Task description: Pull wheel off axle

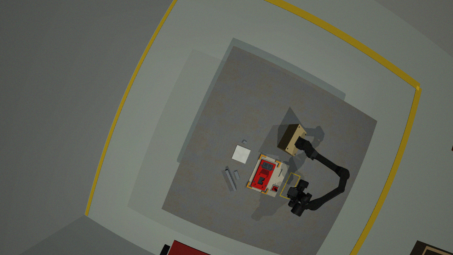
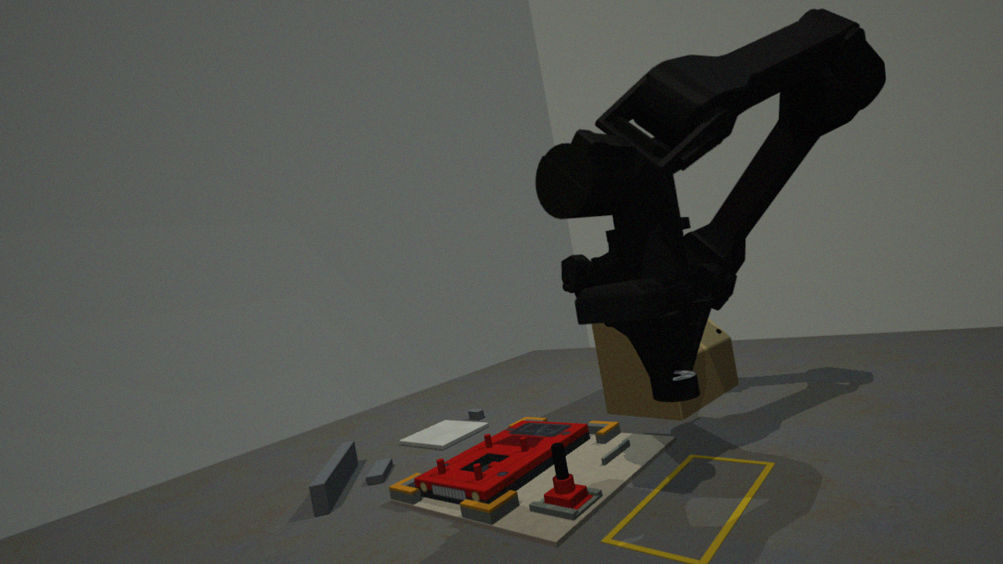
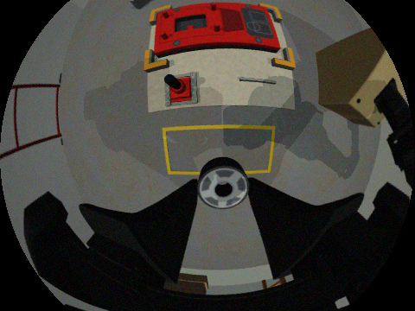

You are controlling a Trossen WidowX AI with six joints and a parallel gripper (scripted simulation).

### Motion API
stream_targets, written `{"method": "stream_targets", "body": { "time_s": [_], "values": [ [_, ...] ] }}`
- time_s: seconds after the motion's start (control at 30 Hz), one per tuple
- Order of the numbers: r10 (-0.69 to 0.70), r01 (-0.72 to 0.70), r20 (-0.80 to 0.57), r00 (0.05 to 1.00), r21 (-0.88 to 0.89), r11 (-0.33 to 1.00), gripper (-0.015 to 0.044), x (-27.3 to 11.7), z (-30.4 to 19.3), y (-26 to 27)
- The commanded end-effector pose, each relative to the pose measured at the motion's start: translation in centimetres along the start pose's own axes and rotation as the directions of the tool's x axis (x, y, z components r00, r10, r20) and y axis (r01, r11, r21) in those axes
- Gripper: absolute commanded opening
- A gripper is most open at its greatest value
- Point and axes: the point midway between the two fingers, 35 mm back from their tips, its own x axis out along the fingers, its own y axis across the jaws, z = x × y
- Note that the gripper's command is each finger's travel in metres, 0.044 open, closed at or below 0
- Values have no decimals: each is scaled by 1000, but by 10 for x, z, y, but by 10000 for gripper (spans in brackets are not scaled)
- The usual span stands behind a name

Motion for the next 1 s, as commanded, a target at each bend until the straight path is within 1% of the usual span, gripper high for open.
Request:
{"method": "stream_targets", "body": {
  "time_s": [0.0, 0.2, 0.67, 0.8, 0.97],
  "values": [
    [-4, 4, -6, 1000, 7, 1000, 0, 9, -1, -2],
    [-4, 4, -4, 1000, 6, 1000, 0, 24, 0, 0],
    [-3, 3, -10, 1000, 6, 1000, 0, 95, -2, -2],
    [-3, 3, -11, 1000, 6, 1000, 0, 98, -2, -3],
    [-5, 5, -16, 1000, -1, 1000, 131, 95, -4, -2]
  ]
}}
